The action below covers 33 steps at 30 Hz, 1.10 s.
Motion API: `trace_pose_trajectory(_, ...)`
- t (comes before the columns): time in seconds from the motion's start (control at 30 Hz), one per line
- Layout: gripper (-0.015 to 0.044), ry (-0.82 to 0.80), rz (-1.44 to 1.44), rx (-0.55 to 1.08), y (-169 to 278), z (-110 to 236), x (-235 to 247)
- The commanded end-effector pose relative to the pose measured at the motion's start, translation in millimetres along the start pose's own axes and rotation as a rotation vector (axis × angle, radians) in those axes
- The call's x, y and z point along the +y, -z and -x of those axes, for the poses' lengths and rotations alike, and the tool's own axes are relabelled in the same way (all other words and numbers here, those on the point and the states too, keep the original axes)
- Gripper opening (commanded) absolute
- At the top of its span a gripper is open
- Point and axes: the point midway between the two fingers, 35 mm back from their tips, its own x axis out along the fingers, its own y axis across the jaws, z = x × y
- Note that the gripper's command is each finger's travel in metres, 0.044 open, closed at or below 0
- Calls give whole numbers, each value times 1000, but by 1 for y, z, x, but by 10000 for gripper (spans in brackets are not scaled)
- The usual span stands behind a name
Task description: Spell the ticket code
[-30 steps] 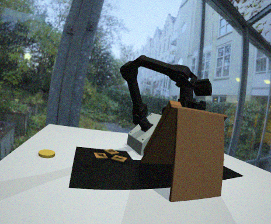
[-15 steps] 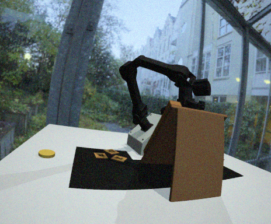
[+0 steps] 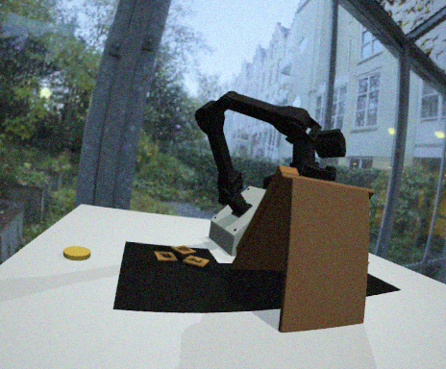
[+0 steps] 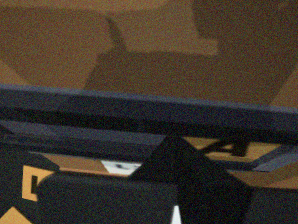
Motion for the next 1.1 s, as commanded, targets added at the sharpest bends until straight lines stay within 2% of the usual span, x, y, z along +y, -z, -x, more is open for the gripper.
trace_pose_trajectory(0.0,0,7,3,2,1,-1,-3)
trace_pose_trajectory(0.9,0,6,5,3,21,23,0)
trace_pose_trajectory(0.97,53,-8,71,-27,18,31,2)
trace_pose_trajectory(1.07,131,-45,365,-131,26,61,6)
